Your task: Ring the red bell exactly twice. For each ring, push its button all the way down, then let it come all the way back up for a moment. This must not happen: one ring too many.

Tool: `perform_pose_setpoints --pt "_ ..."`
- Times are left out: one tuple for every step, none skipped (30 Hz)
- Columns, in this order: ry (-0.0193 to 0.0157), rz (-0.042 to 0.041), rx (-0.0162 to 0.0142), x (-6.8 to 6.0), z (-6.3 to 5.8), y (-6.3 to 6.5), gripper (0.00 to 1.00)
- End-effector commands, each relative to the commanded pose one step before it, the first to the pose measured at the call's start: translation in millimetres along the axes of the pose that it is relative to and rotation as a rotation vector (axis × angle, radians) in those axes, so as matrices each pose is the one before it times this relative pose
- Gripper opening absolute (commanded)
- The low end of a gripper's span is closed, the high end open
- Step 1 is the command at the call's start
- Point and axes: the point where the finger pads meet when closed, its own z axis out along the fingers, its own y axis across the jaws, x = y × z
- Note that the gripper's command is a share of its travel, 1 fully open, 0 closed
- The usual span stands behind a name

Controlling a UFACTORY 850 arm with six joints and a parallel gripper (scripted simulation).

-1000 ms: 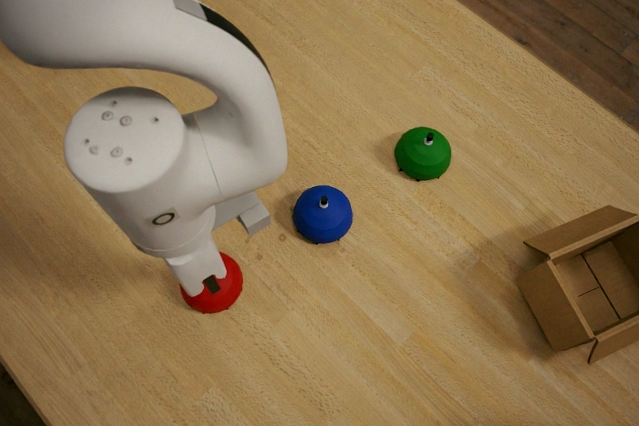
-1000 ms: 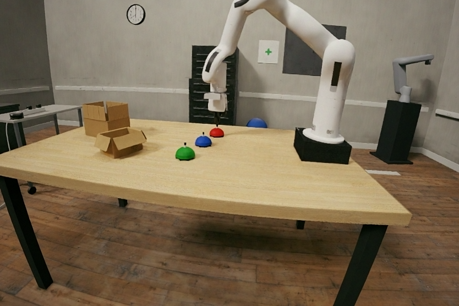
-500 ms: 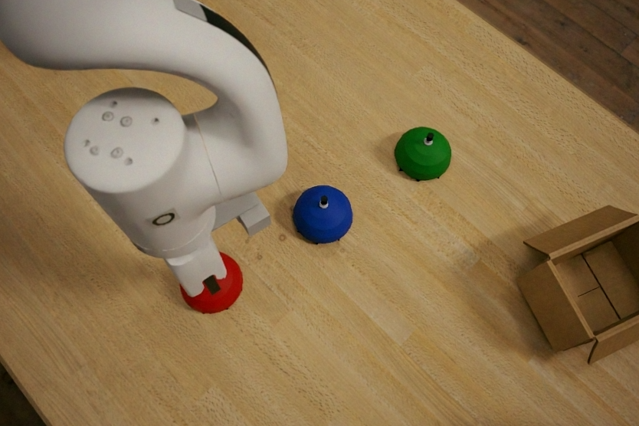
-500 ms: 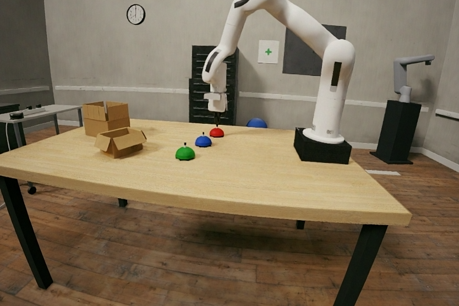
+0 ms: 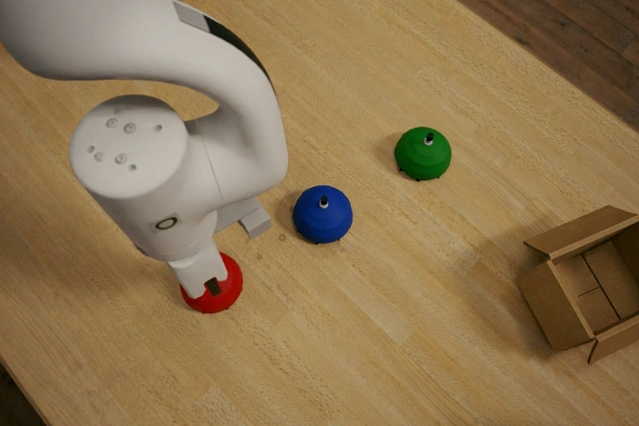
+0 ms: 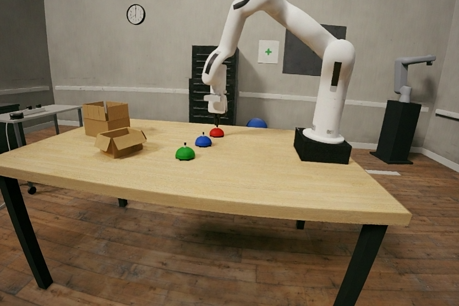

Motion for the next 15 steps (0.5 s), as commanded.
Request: perform_pose_setpoints --pt "-0.00025 -0.00001 -0.00198 -0.12 -0.63 0.94 0.0" --pt "0.0 0.0 0.0 0.0 0.0 0.0 0.0" --pt "0.0 0.0 0.0 0.0 0.0 0.0 0.0" --pt "0.0 0.0 0.0 0.0 0.0 0.0 0.0" --pt "0.0 0.0 0.0 0.0 0.0 0.0 0.0" --pt "0.0 0.0 0.0 0.0 0.12 0.0 0.0" --pt "0.0 0.0 0.0 0.0 0.0 0.0 0.0" --pt "0.0 0.0 0.0 0.0 0.0 0.0 0.0" --pt "0.0 0.0 0.0 0.0 0.61 0.0 0.0" --pt "0.0 0.0 0.0 0.0 1.01 0.0 0.0" --pt "0.0 0.0 0.0 0.0 1.01 0.0 0.0" --pt "0.0 0.0 0.0 0.0 0.61 0.0 0.0" --pt "0.0 0.0 0.0 0.0 0.12 0.0 0.0" --pt "0.0 0.0 0.0 0.0 0.0 0.0 0.0" --pt "0.0 0.0 0.0 0.0 0.0 0.0 0.0"
